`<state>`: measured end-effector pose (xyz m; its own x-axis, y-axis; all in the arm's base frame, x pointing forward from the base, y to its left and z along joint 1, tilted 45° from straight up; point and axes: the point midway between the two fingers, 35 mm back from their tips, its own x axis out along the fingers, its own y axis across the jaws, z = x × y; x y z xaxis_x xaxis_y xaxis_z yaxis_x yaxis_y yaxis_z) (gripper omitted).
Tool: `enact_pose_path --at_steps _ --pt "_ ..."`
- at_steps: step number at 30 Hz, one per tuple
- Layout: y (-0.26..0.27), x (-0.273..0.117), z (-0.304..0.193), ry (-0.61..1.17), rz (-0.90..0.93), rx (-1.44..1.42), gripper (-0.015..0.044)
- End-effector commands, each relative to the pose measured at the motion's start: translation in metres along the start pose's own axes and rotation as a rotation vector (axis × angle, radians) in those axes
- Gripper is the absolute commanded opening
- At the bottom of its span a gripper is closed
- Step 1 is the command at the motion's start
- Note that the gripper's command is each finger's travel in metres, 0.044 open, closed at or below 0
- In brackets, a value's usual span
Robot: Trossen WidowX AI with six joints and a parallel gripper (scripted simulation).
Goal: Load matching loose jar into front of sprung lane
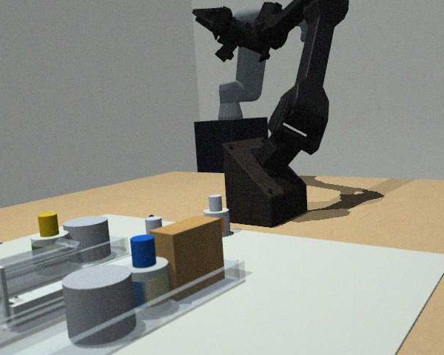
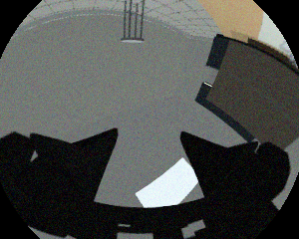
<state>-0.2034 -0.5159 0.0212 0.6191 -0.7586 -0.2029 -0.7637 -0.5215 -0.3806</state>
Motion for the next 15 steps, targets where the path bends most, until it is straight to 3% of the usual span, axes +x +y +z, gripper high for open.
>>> enact_pose_path --at_steps 1,6,15 --pt "-0.002 0.002 0.0 -0.004 -0.003 -0.01 0.0426" --pt "-0.061 0.06 0.016 -0.113 -0.104 -0.272 0.044" --pt "-0.174 0.124 0.057 -0.257 -0.357 -0.732 0.044"
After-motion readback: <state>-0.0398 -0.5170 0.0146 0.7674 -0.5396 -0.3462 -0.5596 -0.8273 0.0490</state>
